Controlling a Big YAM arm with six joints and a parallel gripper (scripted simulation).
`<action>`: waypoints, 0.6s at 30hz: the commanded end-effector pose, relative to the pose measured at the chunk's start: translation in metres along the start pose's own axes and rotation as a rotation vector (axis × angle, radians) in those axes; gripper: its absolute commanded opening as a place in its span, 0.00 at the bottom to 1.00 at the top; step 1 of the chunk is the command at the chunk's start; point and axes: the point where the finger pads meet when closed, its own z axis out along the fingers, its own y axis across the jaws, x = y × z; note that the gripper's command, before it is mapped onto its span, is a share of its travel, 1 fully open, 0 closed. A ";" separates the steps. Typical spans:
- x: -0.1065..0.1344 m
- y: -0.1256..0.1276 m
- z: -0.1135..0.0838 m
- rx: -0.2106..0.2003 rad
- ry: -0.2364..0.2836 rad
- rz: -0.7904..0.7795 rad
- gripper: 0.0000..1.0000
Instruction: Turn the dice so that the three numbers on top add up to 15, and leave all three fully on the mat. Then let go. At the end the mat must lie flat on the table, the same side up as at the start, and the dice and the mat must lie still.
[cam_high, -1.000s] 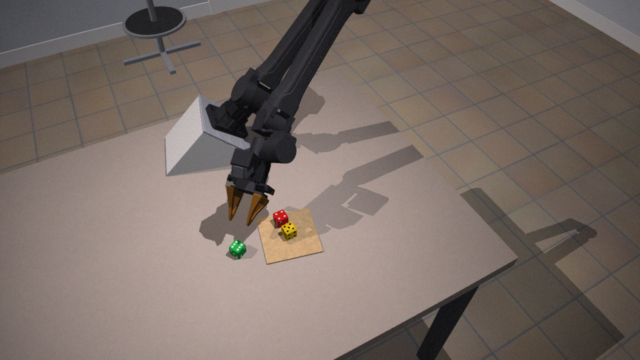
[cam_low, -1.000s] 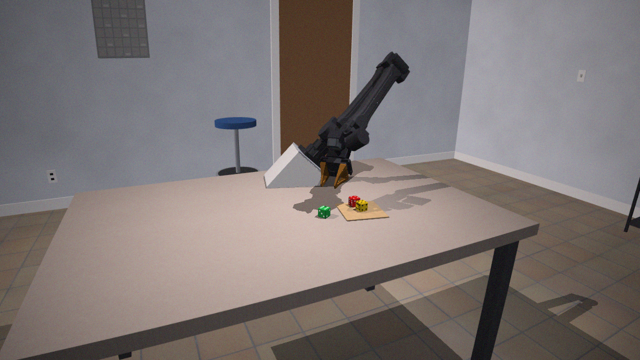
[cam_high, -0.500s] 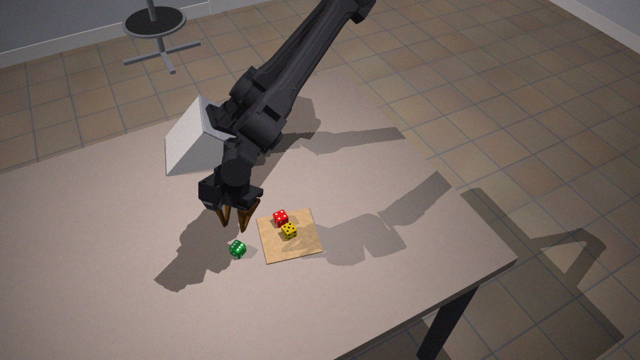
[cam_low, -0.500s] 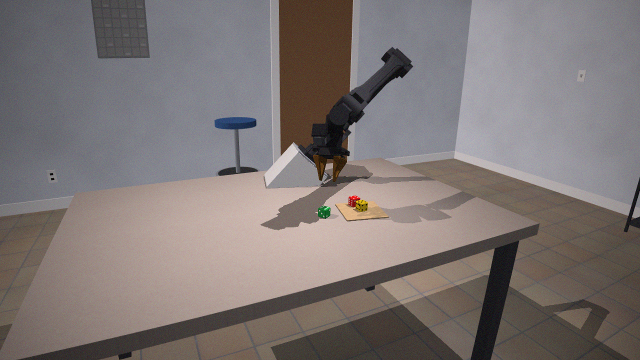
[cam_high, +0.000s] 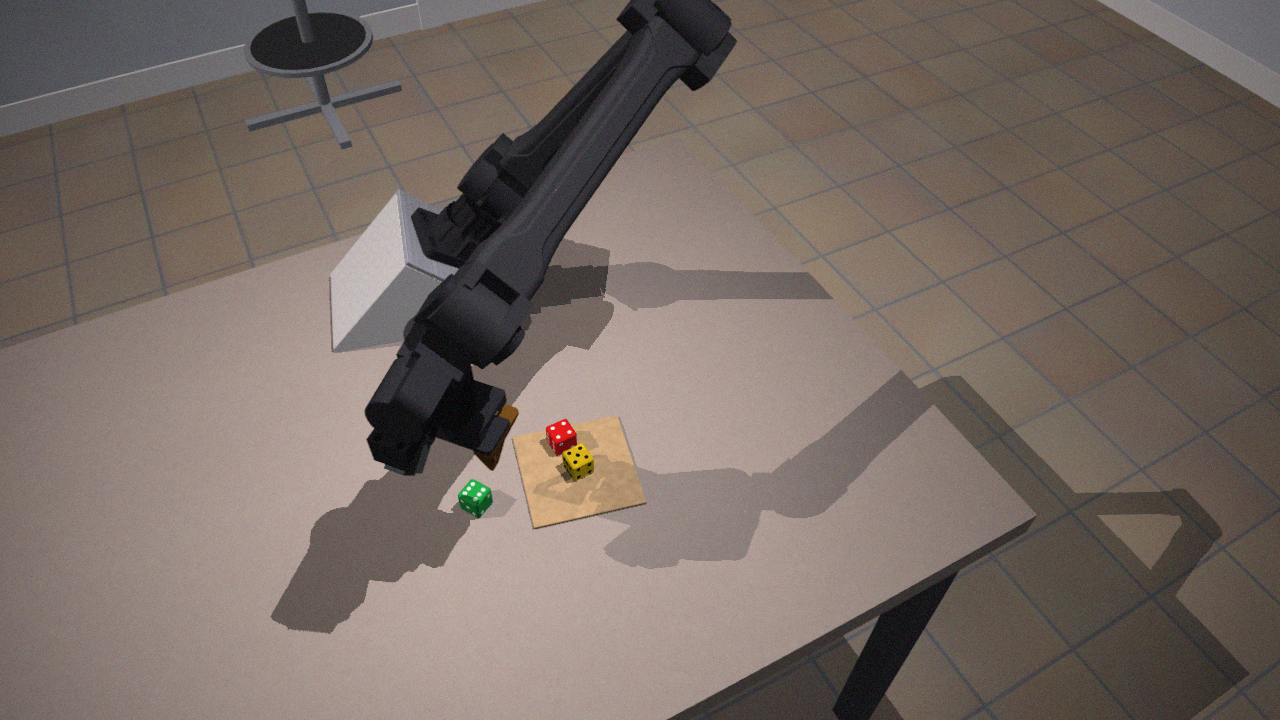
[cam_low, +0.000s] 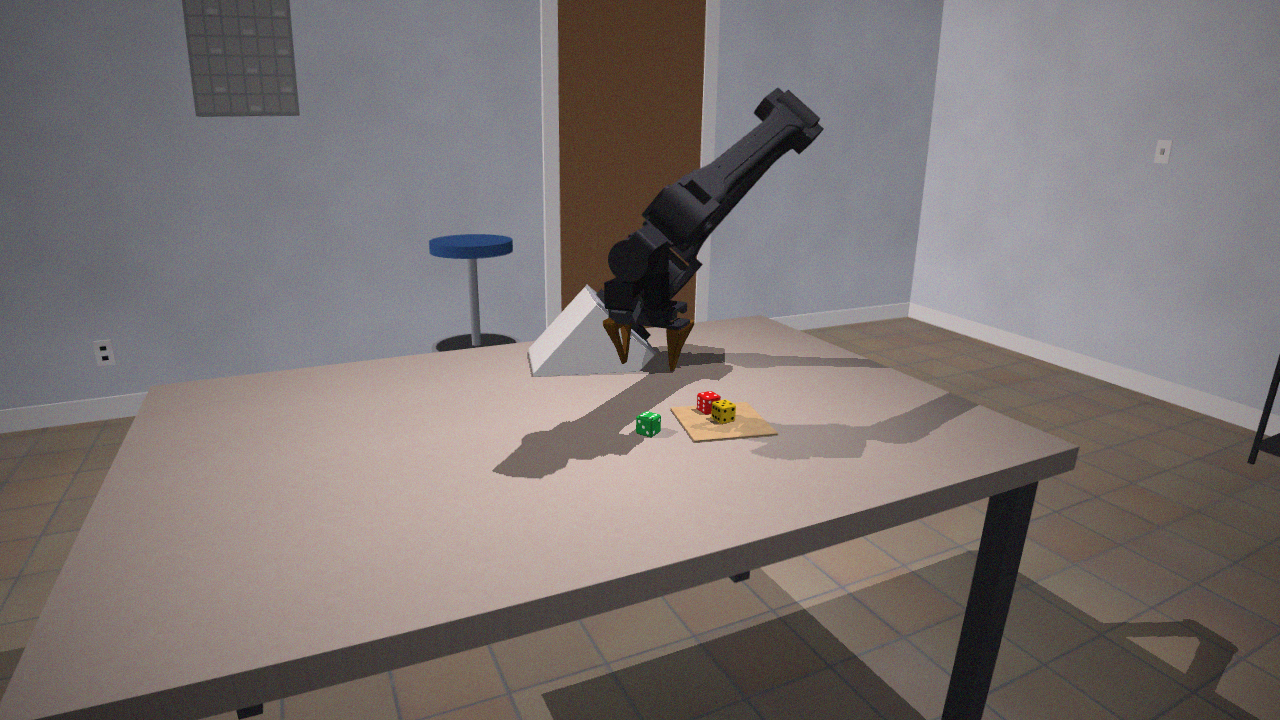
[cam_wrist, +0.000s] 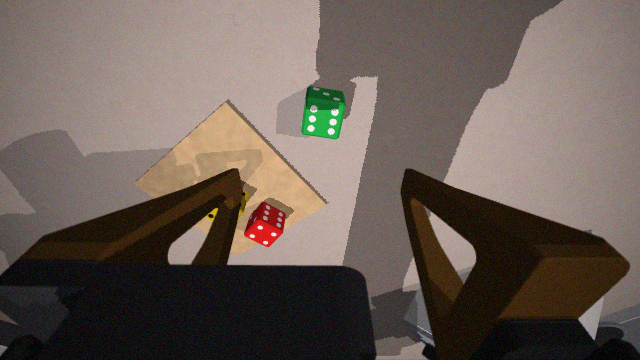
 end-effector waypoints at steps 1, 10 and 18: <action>-0.021 0.019 -0.024 -0.011 -0.073 -0.095 1.00; -0.009 0.009 -0.013 -0.007 -0.038 -0.072 1.00; -0.009 0.014 -0.006 0.002 -0.034 -0.282 1.00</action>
